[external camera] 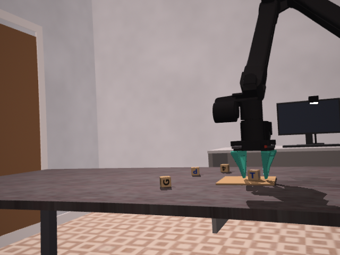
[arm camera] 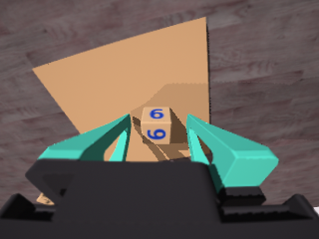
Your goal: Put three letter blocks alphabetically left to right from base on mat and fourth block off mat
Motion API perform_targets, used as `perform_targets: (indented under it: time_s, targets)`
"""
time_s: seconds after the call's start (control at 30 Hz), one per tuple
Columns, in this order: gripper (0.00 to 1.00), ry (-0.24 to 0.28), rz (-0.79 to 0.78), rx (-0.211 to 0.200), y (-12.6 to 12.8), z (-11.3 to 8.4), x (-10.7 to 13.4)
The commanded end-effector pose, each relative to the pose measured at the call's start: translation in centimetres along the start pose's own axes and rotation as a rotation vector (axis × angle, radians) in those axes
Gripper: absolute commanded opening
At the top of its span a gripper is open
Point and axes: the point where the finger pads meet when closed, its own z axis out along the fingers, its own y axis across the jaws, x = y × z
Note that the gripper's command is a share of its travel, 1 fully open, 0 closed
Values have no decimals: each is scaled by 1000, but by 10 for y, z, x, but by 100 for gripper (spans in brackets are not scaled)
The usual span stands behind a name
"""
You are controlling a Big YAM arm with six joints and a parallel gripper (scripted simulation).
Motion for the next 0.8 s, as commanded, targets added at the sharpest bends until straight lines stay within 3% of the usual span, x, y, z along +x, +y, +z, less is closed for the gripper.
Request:
perform_targets:
  time_s: [0.0, 0.07, 0.1, 0.63, 0.67, 0.77]
  targets:
    - [58, 0, 1, -1, 4, 5, 2]
    - [58, 0, 1, -1, 4, 5, 2]
    - [39, 0, 1, -1, 4, 5, 2]
    - [39, 0, 1, -1, 4, 5, 2]
    - [20, 0, 1, -1, 4, 5, 2]
    - [20, 0, 1, -1, 4, 5, 2]
